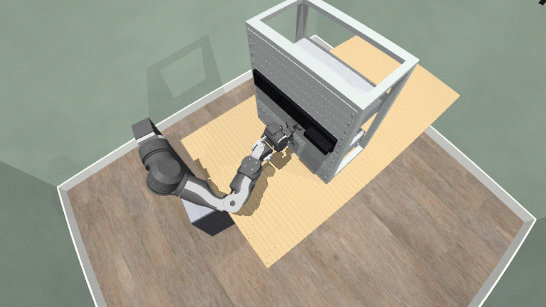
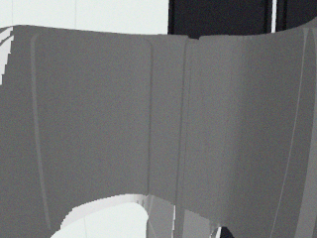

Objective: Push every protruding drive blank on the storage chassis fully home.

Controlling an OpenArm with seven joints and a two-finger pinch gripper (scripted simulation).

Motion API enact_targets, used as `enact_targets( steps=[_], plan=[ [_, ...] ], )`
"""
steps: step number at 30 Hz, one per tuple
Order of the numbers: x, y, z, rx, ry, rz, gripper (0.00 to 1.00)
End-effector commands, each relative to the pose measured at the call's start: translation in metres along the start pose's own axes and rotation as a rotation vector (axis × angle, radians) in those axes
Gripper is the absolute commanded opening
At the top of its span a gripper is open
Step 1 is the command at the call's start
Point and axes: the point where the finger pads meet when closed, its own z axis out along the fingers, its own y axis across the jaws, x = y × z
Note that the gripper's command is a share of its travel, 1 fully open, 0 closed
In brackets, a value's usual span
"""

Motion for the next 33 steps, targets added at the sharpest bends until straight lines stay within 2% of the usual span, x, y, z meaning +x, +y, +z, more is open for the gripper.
enact_targets(
  steps=[1,33],
  plan=[
    [0.0011,-0.0008,0.0004,0.005,0.005,-0.003,0.00],
    [0.0010,-0.0006,0.0062,0.006,0.005,-0.003,0.00]
  ],
)
